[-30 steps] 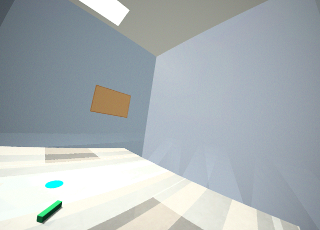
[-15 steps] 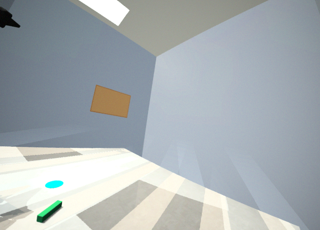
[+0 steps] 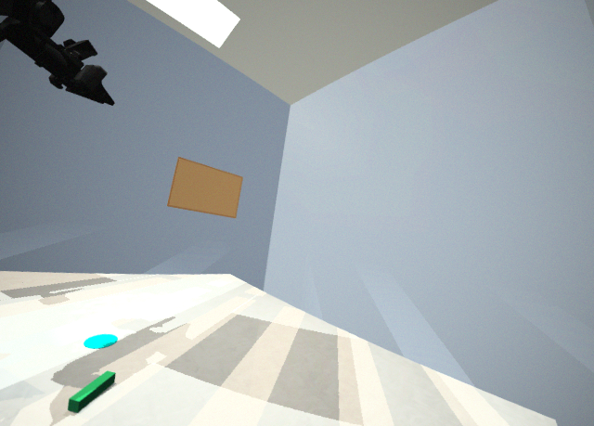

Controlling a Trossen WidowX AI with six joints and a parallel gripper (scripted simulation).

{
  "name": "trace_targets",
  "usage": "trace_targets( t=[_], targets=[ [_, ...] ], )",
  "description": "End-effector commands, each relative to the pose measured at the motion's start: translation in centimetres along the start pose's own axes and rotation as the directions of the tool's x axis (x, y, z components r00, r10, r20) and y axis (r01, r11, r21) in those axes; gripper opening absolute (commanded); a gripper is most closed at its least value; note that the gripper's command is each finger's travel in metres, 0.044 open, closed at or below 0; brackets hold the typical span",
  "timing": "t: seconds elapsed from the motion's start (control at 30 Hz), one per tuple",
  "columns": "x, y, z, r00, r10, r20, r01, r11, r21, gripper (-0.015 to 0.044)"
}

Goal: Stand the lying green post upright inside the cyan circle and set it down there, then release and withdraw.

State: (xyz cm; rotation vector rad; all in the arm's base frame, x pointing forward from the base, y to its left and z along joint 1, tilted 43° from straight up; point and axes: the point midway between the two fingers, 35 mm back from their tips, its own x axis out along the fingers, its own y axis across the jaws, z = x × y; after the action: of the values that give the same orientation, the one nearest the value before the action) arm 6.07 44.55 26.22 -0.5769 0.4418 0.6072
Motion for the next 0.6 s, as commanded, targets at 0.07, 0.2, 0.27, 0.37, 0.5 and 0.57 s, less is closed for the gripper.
trace_targets(
  t=[0.07, 0.2, 0.27, 0.37, 0.5, 0.57],
  targets=[
    [4.6, -5.9, -2.1, 0.985, -0.117, -0.129, 0.103, 0.988, -0.115, 0.0233],
    [7.0, -9.6, -3.9, 0.959, -0.187, -0.215, 0.147, 0.971, -0.187, 0.0233],
    [8.0, -11.5, -5.0, 0.941, -0.218, -0.259, 0.162, 0.962, -0.222, 0.0233],
    [9.3, -14.4, -6.6, 0.909, -0.261, -0.326, 0.174, 0.946, -0.272, 0.0233],
    [10.6, -18.0, -9.1, 0.856, -0.31, -0.415, 0.174, 0.927, -0.333, 0.0233],
    [11.1, -19.8, -10.4, 0.825, -0.33, -0.459, 0.167, 0.918, -0.359, 0.0233]
  ],
)
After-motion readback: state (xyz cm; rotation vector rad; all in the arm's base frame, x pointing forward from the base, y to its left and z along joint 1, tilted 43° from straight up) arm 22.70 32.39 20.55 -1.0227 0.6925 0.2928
